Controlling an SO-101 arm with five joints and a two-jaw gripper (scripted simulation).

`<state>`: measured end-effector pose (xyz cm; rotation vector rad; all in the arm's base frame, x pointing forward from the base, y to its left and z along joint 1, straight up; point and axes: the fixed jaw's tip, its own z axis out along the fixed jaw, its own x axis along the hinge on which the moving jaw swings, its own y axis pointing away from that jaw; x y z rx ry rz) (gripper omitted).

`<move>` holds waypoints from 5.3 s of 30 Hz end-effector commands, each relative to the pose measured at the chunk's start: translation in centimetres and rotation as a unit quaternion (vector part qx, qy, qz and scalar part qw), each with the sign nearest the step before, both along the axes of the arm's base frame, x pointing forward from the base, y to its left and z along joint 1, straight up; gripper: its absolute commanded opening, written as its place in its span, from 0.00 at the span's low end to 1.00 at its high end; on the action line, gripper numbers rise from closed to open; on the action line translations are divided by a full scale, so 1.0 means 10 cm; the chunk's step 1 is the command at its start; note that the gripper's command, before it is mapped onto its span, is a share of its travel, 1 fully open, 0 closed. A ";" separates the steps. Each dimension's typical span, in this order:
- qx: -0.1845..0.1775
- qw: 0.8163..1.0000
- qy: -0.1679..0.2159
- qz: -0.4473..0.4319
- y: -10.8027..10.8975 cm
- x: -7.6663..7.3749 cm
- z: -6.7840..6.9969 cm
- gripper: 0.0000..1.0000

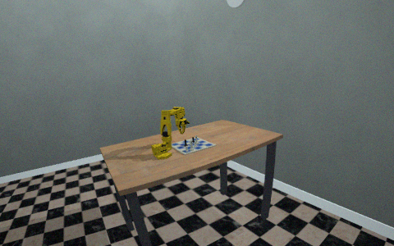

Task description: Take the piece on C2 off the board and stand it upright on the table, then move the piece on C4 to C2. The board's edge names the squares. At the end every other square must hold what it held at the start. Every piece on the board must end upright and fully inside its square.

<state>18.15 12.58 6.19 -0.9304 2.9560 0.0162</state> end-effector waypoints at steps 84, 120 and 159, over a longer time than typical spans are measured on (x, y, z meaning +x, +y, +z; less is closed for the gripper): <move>0.008 1.000 -0.011 0.005 -0.01 -0.08 0.30 0.00; 0.103 0.953 -0.223 -0.179 -0.80 -0.25 0.40 0.10; 0.101 0.951 -0.224 -0.185 -0.82 -0.26 0.24 0.10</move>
